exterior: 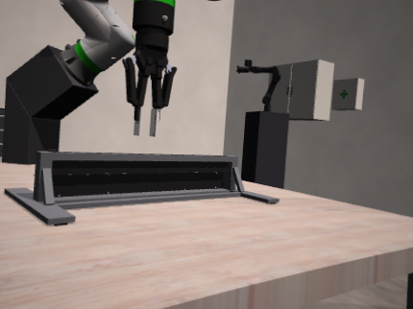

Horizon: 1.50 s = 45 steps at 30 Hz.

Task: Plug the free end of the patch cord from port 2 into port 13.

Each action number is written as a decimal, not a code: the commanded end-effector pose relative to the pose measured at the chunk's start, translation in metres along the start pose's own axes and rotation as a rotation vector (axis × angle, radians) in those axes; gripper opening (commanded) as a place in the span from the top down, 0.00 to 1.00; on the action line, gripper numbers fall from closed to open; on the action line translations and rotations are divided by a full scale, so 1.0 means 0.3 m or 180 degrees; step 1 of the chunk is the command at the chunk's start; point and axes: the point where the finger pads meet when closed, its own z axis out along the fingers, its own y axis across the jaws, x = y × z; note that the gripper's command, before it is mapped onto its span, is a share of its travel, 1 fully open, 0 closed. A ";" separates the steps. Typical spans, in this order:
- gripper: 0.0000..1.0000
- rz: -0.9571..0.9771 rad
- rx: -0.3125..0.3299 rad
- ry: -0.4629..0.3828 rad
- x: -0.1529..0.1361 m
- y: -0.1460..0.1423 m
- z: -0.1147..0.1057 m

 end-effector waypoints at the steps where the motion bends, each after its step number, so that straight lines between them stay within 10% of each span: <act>1: 0.78 0.0000 0.0000 0.0001 0.000 0.000 -0.020; 16: 0.78 0.0000 0.0000 0.0001 0.000 0.000 -0.057; 17: 1.00 0.0000 0.0000 0.0001 0.000 0.000 -0.057; 45: 1.00 0.0000 0.0000 0.0001 0.000 0.000 -0.057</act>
